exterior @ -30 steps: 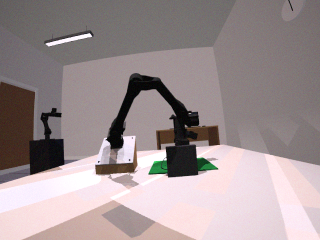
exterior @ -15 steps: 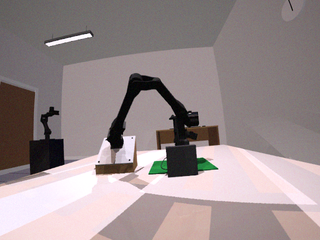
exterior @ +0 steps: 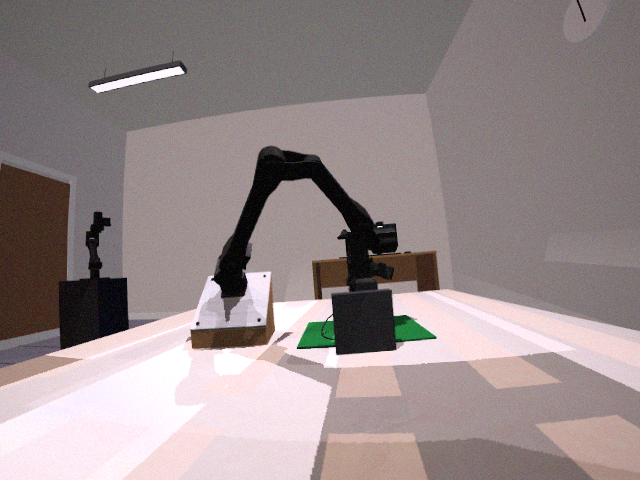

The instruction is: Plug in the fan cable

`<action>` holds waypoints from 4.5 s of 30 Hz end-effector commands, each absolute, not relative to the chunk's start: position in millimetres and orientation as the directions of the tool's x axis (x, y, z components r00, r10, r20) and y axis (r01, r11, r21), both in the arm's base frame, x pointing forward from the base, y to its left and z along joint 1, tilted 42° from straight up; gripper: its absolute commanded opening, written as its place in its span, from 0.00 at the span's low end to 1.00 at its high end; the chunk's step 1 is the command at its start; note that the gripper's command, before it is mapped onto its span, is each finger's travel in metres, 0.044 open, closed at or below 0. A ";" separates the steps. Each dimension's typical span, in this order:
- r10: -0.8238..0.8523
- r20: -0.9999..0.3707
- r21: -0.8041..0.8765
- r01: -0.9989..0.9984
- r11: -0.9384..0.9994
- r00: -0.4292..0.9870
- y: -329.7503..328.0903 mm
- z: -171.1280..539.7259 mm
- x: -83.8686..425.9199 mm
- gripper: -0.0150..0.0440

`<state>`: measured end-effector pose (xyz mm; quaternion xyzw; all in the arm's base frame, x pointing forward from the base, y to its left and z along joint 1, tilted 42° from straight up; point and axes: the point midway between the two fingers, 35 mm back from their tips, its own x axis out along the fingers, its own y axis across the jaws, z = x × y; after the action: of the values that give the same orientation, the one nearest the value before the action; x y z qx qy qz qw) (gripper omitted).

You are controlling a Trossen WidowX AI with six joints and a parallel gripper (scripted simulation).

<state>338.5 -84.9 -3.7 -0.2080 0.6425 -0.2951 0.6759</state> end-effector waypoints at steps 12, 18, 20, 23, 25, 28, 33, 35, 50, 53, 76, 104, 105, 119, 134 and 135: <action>-0.670 -0.742 -0.664 0.135 0.735 -0.003 -83.6 -1.4 338.0 0.25; -0.670 -0.742 -0.664 0.142 0.734 -0.003 -83.8 -1.1 339.5 0.25; -0.670 -0.742 -0.664 0.144 0.734 -0.003 -83.9 -1.0 340.0 0.25; -0.670 -0.742 -0.663 0.148 0.734 -0.003 -84.0 -0.8 340.7 0.25; -0.670 -0.742 -0.663 0.152 0.733 -0.003 -84.2 -0.6 341.2 0.25; -0.670 -0.742 -0.662 0.156 0.733 -0.003 -84.4 -0.3 341.9 0.25; -0.670 -0.742 -0.662 0.157 0.733 -0.002 -84.8 -0.3 342.2 0.25; -0.670 -0.742 -0.662 0.157 0.733 -0.002 -85.0 -0.5 342.2 0.25; -0.670 -0.742 -0.664 0.137 0.735 -0.003 -86.4 -3.0 340.3 0.25; -0.670 -0.742 -0.665 0.133 0.735 -0.003 -86.5 -3.4 339.7 0.25; -0.671 -0.742 -0.665 0.129 0.735 -0.003 -87.7 -6.3 336.7 0.25; -0.671 -0.742 -0.665 0.131 0.735 -0.003 -88.3 -6.3 338.4 0.25; -0.671 -0.742 -0.665 0.131 0.735 -0.003 -88.3 -6.3 338.4 0.25; -0.671 -0.742 -0.665 0.131 0.735 -0.003 -93.4 -11.8 338.5 0.25; -0.671 -0.741 -0.666 0.131 0.735 -0.003 -98.7 -17.6 338.4 0.25; -0.671 -0.741 -0.666 0.131 0.735 -0.003 -99.0 -17.9 338.4 0.25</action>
<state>339.5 -95.5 -15.2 -0.2112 0.6410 -0.2968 0.6755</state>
